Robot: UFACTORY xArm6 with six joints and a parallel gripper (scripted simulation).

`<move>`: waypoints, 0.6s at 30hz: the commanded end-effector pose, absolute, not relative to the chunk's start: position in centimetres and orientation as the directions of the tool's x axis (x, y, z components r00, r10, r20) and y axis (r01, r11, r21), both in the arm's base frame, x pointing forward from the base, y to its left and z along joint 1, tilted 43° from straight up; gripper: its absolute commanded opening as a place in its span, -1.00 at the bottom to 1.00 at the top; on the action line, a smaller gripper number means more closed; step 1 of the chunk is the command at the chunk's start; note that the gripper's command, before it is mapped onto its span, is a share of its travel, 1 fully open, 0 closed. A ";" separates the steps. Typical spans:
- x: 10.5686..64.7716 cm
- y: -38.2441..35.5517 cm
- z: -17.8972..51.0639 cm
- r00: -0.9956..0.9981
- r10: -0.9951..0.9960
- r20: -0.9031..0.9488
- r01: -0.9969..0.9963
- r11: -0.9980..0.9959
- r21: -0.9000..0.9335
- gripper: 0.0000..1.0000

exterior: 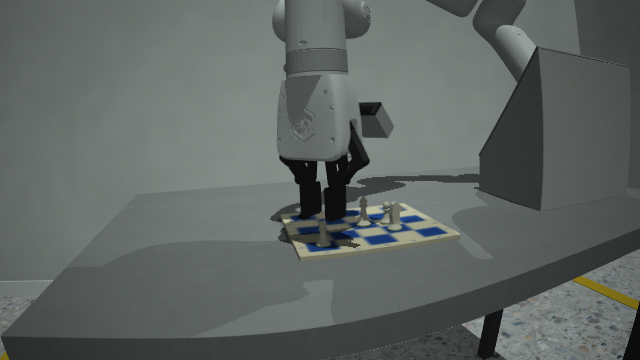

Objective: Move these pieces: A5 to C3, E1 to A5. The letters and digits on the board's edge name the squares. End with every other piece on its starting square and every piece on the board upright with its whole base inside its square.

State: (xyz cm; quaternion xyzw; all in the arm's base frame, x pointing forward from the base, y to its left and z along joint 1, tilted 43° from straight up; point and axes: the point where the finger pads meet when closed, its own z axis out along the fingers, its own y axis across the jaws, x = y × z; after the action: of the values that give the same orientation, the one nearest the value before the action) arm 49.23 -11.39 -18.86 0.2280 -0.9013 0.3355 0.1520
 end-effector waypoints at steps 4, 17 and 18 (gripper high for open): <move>49.4 -11.3 -18.7 -0.851 -0.311 0.424 -0.512 0.670 -0.537 -0.31; 49.6 -11.3 -18.8 -0.851 -0.311 0.424 -0.512 0.670 -0.537 -0.31; 49.6 -11.3 -18.8 -0.851 -0.311 0.424 -0.512 0.670 -0.537 -0.31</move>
State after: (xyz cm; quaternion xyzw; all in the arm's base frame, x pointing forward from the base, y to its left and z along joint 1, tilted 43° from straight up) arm 49.36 -11.40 -18.87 0.2280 -0.9013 0.3355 0.1520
